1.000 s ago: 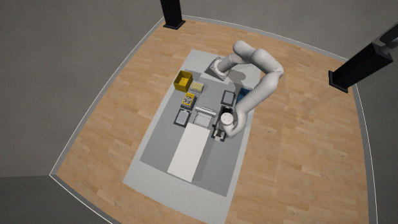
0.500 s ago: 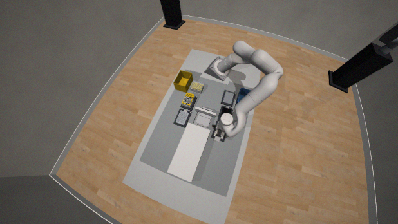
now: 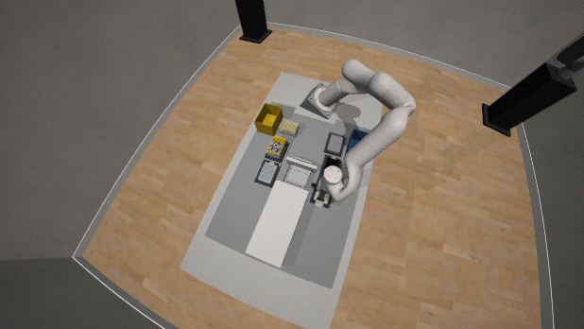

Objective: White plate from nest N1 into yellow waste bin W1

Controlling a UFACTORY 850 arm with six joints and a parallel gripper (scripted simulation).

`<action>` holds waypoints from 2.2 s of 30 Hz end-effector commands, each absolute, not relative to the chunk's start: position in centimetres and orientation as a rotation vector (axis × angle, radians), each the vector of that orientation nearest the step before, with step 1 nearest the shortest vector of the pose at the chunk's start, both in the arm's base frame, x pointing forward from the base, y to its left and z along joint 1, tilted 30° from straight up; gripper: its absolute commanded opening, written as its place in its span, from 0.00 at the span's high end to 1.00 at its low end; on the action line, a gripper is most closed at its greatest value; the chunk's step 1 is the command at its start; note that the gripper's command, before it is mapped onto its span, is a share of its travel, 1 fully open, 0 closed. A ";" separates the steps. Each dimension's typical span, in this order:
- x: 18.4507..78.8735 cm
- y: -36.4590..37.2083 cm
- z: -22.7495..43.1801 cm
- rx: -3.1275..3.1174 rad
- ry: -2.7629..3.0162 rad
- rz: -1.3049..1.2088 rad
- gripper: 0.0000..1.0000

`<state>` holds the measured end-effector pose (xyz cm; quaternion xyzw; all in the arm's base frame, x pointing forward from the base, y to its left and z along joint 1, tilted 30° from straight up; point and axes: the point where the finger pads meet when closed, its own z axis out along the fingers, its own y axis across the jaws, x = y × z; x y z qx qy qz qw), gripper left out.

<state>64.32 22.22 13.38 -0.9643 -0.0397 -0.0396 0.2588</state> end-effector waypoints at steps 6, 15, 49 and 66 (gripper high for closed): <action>64.4 22.2 13.5 -2.613 -0.107 -0.110 1.00; 64.4 22.2 13.5 -2.613 -0.107 -0.110 1.00; 64.4 22.1 13.7 -2.613 -0.107 -0.110 1.00; 64.3 21.6 14.6 -2.613 -0.107 -0.110 1.00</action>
